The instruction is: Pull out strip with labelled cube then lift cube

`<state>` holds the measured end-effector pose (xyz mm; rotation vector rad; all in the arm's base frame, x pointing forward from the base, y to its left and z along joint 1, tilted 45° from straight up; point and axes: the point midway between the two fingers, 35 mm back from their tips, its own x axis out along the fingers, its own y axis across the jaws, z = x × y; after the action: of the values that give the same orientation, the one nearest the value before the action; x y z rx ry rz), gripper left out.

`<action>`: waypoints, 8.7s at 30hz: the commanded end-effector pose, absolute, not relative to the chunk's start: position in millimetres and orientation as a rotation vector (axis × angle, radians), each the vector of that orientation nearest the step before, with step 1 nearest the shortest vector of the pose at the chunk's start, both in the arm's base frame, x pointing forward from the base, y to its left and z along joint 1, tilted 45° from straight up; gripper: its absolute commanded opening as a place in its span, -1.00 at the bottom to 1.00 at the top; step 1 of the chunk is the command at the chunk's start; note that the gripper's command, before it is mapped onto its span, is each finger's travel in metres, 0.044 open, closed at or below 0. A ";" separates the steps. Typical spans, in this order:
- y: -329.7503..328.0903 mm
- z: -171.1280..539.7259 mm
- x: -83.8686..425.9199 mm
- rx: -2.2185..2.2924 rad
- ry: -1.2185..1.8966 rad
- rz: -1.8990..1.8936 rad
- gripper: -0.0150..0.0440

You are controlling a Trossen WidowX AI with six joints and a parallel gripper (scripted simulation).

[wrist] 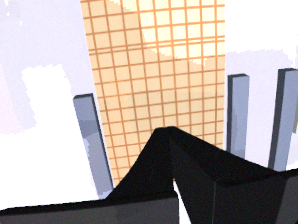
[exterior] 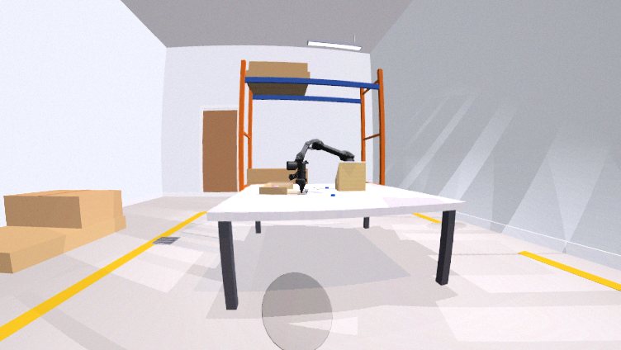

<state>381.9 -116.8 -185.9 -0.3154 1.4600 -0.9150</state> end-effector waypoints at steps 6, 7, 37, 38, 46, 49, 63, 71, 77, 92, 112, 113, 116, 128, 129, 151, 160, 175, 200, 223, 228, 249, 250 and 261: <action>-112.5 -191.2 363.5 -0.318 1.473 -0.918 -0.49; -112.0 -191.5 362.0 -0.318 1.473 -0.918 -0.49; -97.7 -198.3 318.4 -0.318 1.475 -0.917 -0.49; -97.2 -198.5 317.0 -0.318 1.475 -0.917 -0.49; -93.3 -200.0 305.9 -0.318 1.476 -0.917 -0.49; -91.8 -200.6 301.8 -0.318 1.476 -0.917 -0.49; -85.0 -203.1 282.6 -0.318 1.477 -0.917 -0.49; -80.8 -204.6 270.7 -0.318 1.478 -0.916 -0.49; -77.7 -205.7 262.0 -0.318 1.478 -0.916 -0.49; -70.1 -208.4 240.8 -0.318 1.479 -0.916 -0.49; -61.6 -211.3 216.7 -0.318 1.480 -0.915 -0.49; -61.6 -211.3 216.7 -0.318 1.480 -0.915 -0.49; -61.6 -211.3 216.7 -0.318 1.480 -0.915 -0.49; -61.6 -211.3 216.7 -0.318 1.480 -0.915 -0.49; -61.6 -211.3 216.7 -0.318 1.480 -0.915 -0.49; -30.9 -180.2 232.9 -0.316 1.479 -0.913 -0.49; -40.5 -175.7 263.5 -0.408 1.539 -0.823 0.22; -53.8 -164.7 316.7 -0.408 1.536 -0.824 1.00; -78.9 -143.4 405.4 -0.407 1.532 -0.826 1.00; -104.0 -152.8 427.1 -0.407 1.531 -0.826 0.36; -109.8 -158.5 425.9 -0.408 1.531 -0.826 0.36; -125.7 -174.6 422.0 -0.402 1.529 -0.829 0.18; -125.7 -174.6 422.0 -0.402 1.529 -0.829 0.09; -125.4 -174.3 421.7 -0.402 1.529 -0.829 -0.42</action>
<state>421.9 -125.8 -174.7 -0.4029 1.5289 -0.8284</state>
